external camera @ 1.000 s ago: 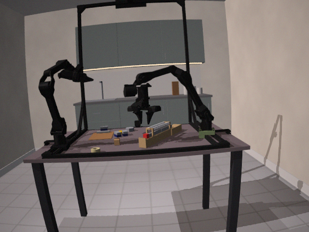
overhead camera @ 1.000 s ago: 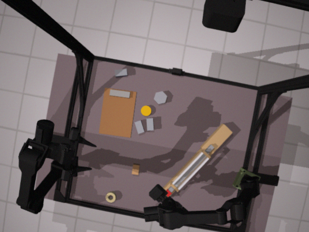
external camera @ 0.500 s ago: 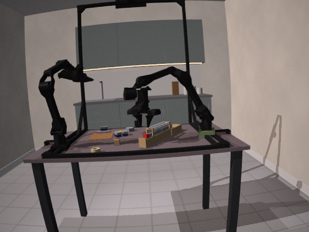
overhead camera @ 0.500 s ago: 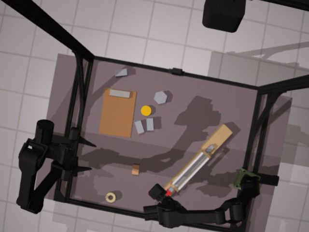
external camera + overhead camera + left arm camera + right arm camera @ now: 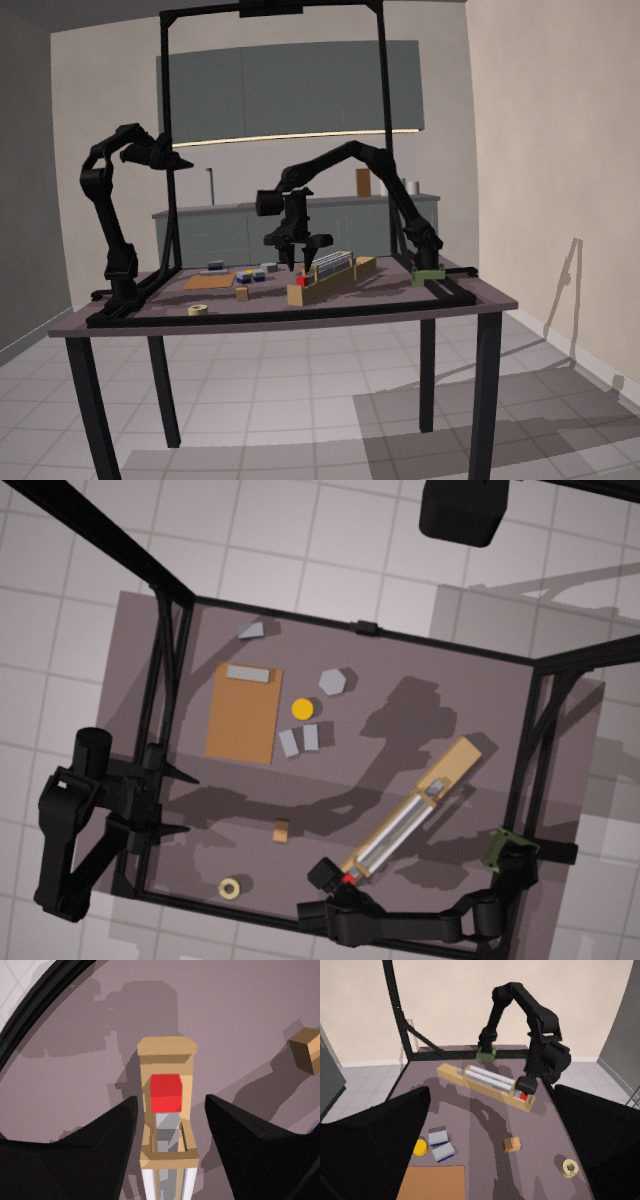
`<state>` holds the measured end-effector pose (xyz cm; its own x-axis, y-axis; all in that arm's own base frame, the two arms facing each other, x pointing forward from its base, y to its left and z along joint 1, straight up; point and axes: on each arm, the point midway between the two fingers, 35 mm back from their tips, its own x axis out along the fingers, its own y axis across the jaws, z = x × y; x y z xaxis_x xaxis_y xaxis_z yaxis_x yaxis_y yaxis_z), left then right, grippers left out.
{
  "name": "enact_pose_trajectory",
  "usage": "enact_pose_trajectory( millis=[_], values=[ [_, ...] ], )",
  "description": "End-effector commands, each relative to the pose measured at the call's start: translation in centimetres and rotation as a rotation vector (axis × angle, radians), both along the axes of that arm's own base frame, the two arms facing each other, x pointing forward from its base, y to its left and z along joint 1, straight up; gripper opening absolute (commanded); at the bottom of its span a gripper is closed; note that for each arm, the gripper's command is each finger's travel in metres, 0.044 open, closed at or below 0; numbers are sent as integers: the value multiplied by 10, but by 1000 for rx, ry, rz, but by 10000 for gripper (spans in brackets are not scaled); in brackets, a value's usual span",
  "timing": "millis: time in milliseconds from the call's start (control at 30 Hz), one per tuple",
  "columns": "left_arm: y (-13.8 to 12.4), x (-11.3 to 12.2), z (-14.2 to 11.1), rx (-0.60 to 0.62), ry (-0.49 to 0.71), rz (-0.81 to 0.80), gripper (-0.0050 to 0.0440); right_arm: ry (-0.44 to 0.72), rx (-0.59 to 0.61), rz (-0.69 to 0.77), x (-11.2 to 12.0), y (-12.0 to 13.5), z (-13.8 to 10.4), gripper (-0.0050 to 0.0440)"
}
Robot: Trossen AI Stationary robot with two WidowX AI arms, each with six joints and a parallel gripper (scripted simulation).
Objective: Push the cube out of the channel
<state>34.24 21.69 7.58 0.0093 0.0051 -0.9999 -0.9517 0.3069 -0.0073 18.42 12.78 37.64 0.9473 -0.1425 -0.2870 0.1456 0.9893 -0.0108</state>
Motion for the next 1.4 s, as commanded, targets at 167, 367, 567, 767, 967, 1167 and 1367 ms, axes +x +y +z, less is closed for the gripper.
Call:
enact_pose_trajectory(
  millis=[167, 367, 567, 767, 967, 1167, 1367],
  values=[
    [-1, -2, -17, -5, 9, -2, 220, -2, 0, -2, 0, 0, 0, 400],
    [-1, -3, -26, -5, 9, -2, 220, -2, 0, -2, 0, 0, 0, 400],
    [-2, -3, -33, -5, 9, -2, 220, -2, 0, -2, 0, 0, 0, 400],
    [-2, -3, -34, -5, 9, -2, 220, -2, 0, -2, 0, 0, 0, 400],
    [-1, -1, -30, -2, 3, -1, 152, -2, 0, -2, 0, 0, 0, 400],
    [-1, -1, -30, -2, 3, -1, 125, -2, 0, -2, 0, 0, 0, 400],
    [-1, -1, -30, -2, 3, -1, 85, -2, 0, -2, 0, 0, 0, 400]
  ],
)
